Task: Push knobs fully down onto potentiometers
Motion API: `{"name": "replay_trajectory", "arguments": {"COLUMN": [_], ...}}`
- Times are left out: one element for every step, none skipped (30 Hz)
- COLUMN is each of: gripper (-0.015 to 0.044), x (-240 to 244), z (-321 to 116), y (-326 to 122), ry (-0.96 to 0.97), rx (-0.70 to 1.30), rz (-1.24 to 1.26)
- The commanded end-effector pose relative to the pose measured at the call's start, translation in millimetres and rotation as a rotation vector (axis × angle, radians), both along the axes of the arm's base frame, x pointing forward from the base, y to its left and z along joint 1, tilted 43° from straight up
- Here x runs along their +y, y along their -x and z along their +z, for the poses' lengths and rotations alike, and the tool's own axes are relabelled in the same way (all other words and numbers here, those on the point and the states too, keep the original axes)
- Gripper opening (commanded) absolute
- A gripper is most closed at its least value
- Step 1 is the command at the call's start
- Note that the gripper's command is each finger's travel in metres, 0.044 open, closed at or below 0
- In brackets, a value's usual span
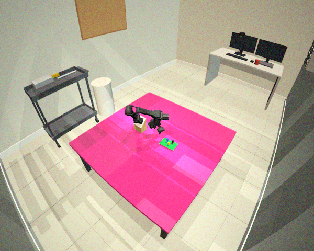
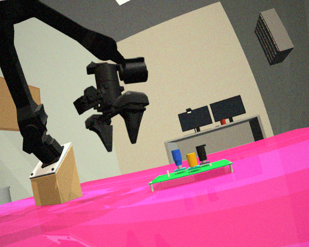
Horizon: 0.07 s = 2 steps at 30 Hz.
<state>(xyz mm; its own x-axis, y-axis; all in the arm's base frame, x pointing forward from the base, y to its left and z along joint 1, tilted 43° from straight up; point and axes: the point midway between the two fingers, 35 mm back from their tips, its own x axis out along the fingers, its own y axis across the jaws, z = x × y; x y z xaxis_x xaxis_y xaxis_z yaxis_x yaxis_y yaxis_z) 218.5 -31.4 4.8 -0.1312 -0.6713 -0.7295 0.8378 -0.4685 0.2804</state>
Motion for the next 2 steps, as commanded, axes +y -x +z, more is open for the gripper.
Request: {"name": "replay_trajectory", "arguments": {"gripper": [0.0440, 0.0440], "x": [0.7, 0.7], "z": [-0.4, -0.4], "y": [0.1, 0.1], "ry": [-0.004, -0.004], "rx": [-0.003, -0.003], "rz": [-0.003, -0.003]}}
